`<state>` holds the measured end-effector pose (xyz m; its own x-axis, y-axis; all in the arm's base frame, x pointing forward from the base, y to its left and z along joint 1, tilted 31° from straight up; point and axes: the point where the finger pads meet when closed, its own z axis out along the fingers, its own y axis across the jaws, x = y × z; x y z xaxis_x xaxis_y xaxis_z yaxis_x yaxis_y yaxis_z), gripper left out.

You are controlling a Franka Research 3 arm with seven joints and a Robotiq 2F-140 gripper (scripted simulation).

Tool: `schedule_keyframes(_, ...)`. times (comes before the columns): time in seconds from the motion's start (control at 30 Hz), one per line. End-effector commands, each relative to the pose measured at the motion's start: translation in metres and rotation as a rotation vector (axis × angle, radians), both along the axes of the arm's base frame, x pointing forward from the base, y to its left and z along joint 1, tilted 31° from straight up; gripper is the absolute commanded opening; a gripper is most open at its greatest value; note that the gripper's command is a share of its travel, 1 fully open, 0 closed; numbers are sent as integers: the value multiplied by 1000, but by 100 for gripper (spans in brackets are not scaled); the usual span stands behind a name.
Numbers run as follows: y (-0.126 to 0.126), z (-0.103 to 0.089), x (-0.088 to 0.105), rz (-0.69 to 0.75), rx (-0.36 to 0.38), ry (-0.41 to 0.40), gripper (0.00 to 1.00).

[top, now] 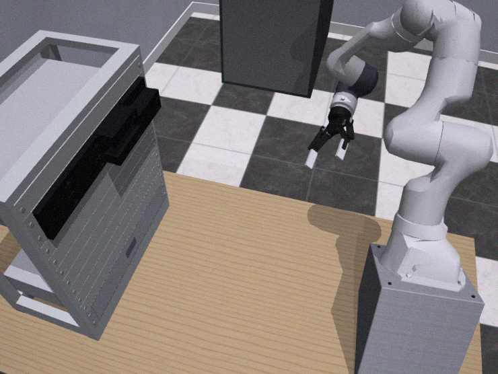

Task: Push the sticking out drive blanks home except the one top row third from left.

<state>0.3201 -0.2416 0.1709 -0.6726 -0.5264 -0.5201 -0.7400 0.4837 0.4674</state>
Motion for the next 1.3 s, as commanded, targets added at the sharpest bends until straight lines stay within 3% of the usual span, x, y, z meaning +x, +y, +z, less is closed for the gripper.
schedule_keyframes(0.0,5,12,17,150,-54,-52,100)
schedule_keyframes(0.23,21,39,58,367,-153,-116,100)
schedule_keyframes(0.33,24,44,64,397,-167,-125,100)
schedule_keyframes(0.8,76,105,139,784,-335,-262,100)
schedule_keyframes(0.87,76,105,139,784,-335,-262,100)
schedule_keyframes(1.27,130,157,186,1047,-447,-373,100)
